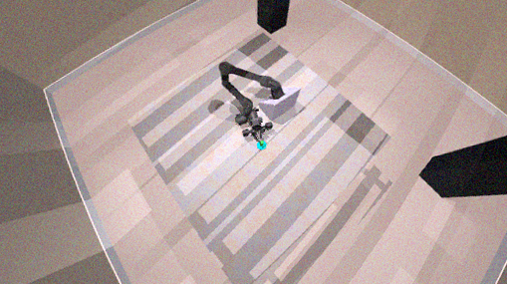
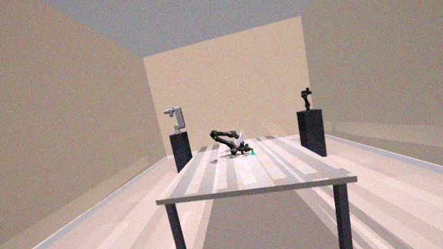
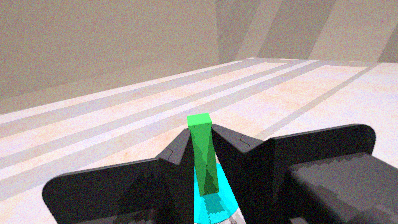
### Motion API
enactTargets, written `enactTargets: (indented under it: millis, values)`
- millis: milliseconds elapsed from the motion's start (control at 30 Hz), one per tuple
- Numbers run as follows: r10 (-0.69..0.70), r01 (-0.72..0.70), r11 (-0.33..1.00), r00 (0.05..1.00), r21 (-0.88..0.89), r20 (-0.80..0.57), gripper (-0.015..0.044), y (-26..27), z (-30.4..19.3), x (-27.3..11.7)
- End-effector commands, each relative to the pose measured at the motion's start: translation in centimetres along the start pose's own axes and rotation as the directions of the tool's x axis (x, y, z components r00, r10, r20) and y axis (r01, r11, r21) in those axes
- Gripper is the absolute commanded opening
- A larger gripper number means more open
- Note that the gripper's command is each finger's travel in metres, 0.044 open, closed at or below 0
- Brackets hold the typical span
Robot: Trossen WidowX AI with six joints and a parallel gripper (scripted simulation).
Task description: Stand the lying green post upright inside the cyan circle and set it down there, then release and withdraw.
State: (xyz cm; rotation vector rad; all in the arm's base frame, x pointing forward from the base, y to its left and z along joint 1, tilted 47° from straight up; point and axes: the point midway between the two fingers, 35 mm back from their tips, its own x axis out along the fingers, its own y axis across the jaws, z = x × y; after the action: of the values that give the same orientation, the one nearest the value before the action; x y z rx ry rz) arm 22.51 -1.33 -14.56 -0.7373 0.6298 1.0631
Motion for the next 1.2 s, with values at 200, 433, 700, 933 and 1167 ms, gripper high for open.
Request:
enactTargets:
  millis: [200,433,700,933,1167]
  values:
    - [0.003,-0.003,1.0,1.0,-0.002,0.002,0.0154,0.1,-0.1,0.1]
    - [0.003,-0.003,1.0,1.0,-0.002,0.002,0.0337,0.1,-0.1,0.1]
    - [0.005,-0.005,1.0,1.0,-0.004,-0.002,0.04,-0.3,1.9,-0.2]
    - [0.002,-0.002,1.0,1.0,-0.008,0.003,0.04,-0.4,6.0,-0.7]
    - [-0.001,0.001,1.0,1.0,-0.007,0.016,0.04,0.0,8.6,-1.0]
